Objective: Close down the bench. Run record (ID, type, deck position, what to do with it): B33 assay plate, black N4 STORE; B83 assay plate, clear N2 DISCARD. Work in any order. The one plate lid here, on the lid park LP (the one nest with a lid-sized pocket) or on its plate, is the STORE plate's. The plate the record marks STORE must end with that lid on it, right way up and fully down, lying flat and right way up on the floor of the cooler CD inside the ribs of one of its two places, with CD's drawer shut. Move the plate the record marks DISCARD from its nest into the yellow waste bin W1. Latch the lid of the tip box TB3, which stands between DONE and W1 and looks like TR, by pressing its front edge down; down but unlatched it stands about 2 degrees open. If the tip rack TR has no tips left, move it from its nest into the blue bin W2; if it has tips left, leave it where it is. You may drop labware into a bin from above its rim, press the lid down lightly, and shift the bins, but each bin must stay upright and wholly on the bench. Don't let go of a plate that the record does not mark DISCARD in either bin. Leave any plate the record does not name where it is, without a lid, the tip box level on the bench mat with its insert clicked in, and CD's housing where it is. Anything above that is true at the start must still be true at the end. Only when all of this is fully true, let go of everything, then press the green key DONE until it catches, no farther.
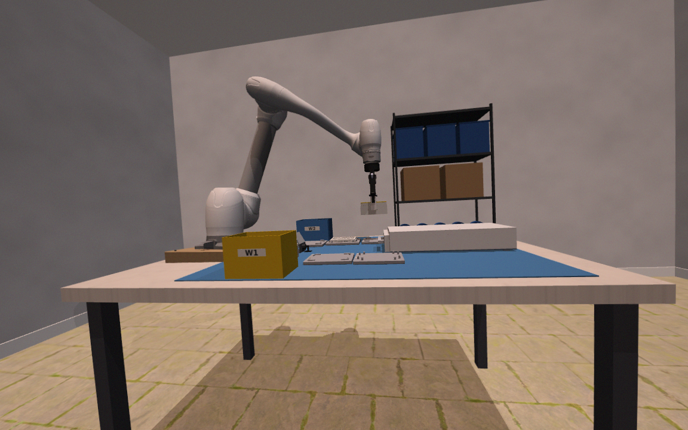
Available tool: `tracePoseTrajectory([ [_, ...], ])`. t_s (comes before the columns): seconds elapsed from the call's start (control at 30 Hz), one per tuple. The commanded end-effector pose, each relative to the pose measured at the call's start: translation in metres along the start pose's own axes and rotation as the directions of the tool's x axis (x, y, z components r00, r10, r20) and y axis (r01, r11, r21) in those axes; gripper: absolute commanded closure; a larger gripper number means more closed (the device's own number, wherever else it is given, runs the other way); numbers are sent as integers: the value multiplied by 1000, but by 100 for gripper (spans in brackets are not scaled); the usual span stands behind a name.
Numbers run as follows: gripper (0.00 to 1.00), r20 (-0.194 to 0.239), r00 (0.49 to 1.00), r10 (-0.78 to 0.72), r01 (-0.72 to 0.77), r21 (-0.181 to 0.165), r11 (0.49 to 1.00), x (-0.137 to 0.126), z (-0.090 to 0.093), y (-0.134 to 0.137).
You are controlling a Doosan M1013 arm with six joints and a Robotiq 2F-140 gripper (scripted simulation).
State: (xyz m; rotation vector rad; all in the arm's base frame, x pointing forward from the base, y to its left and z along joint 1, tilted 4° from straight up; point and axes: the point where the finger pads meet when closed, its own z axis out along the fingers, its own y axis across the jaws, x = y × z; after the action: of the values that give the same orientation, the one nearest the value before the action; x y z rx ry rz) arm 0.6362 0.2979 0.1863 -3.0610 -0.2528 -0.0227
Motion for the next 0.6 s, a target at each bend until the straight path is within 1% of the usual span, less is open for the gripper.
tracePoseTrajectory([
  [0.0, 100, 0, 1000, 0, 0, 0, 1000, -9, 0, -3],
  [0.07, 100, 0, 1000, 0, 0, 0, 1000, -9, 0, -3],
  [0.57, 100, 0, 1000, 0, 0, 0, 1000, -47, 0, -17],
])
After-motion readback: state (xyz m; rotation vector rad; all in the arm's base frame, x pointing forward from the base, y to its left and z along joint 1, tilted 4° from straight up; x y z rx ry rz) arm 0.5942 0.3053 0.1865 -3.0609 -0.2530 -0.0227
